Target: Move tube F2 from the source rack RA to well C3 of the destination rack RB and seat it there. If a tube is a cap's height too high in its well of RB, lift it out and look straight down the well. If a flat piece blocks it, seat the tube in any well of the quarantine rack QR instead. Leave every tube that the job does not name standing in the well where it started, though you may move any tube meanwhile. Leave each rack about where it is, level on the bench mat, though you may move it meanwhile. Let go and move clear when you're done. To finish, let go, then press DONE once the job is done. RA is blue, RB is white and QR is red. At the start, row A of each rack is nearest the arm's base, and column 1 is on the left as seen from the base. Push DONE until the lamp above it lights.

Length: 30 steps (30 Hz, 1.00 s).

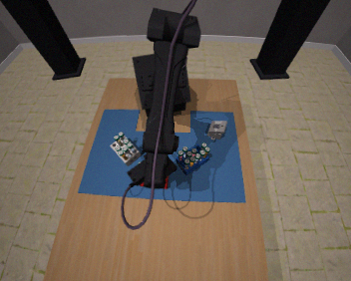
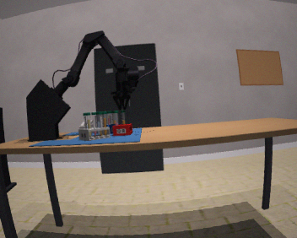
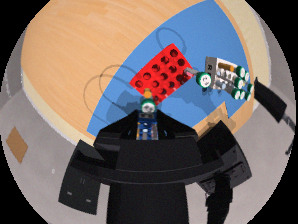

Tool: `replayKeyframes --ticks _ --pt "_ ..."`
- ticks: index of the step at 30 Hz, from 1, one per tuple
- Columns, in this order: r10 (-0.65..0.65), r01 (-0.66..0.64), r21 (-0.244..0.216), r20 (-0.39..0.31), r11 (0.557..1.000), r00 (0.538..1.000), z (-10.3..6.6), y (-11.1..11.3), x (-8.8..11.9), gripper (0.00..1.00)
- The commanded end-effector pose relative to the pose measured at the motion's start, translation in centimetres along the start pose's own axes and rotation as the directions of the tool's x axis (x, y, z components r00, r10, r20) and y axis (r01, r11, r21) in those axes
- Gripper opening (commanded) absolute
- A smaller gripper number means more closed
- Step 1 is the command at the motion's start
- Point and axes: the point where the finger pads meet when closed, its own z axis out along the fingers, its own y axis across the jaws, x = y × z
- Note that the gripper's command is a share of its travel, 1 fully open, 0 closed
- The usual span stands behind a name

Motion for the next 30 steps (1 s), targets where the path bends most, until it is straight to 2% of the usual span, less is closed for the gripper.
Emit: replayKeyframes --ticks 1,4,7,10,14,19,21,23,24,30 --pt "0.008 -0.008 0.018 0.004 1.0 1.0 0.8 -0.7 0.1 0.3" --pt "-0.001 0.001 -0.008 0.023 1.0 1.0 0.2 0.2 -0.3 0.3" --pt "-0.003 0.004 -0.009 0.022 1.0 1.0 0.2 0.2 -0.2 0.3" --pt "0.004 -0.005 0.012 0.006 1.0 1.0 0.9 -0.5 0.2 0.3" --pt "0.0 0.001 -0.007 0.022 1.0 1.0 0.5 0.1 -0.2 0.3" --pt "0.006 -0.006 0.017 0.002 1.0 1.0 1.4 -0.6 0.2 0.3" --pt "0.003 -0.002 -0.003 0.022 1.0 1.0 0.9 0.1 -0.4 0.3" --pt "0.003 -0.002 -0.003 0.022 1.0 1.0 0.9 0.1 -0.4 0.3" --pt "-0.004 0.005 -0.021 0.036 1.0 0.999 0.3 0.6 -0.6 0.3" --pt "0.003 -0.003 0.016 0.0 1.0 1.0 1.8 -0.6 0.3 0.3"
